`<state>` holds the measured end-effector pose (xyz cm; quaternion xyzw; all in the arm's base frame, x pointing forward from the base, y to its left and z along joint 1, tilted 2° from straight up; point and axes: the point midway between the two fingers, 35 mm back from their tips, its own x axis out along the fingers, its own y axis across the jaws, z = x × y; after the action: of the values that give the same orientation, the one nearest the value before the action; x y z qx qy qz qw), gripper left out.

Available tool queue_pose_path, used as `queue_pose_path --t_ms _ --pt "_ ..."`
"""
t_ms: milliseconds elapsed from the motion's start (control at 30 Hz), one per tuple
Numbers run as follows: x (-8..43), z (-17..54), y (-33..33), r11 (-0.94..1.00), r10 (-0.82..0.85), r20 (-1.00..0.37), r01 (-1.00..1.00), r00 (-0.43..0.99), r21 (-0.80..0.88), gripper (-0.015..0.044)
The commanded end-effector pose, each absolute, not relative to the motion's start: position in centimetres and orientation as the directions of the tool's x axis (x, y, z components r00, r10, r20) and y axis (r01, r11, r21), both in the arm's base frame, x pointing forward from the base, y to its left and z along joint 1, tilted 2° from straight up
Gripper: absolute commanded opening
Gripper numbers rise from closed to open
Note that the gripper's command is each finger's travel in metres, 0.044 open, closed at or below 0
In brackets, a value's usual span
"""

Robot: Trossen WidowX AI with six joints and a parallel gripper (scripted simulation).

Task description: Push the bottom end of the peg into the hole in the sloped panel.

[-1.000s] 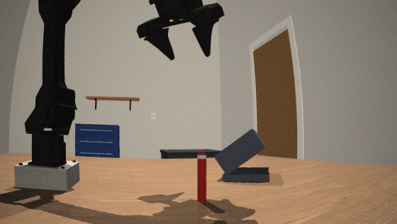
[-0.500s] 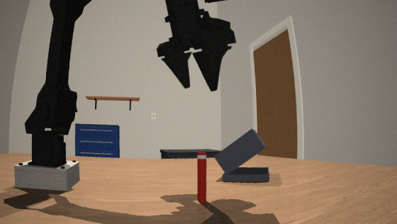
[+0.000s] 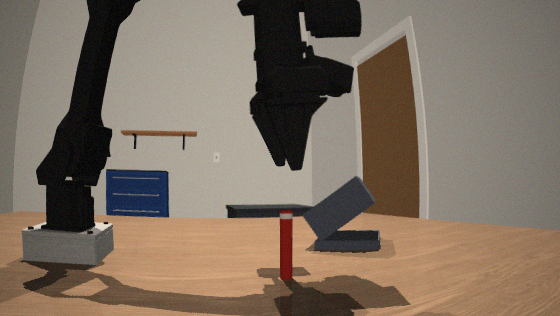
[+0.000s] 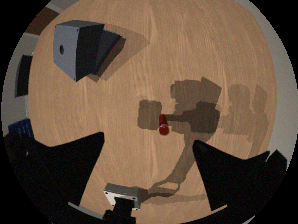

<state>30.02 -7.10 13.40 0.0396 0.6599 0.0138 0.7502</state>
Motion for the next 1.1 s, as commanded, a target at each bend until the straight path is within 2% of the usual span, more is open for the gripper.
queue_pose_path --t_ms 0,133,1067 --pt "29.9 11.5 -7.8 0.991 0.004 -0.998 0.136 0.066 0.013 0.044" --pt "29.9 10.7 -8.3 0.982 -0.033 -0.999 0.187 0.041 -0.025 0.044" --pt "30.2 7.5 -8.5 0.982 -0.033 -0.999 0.187 0.041 -0.025 0.044"
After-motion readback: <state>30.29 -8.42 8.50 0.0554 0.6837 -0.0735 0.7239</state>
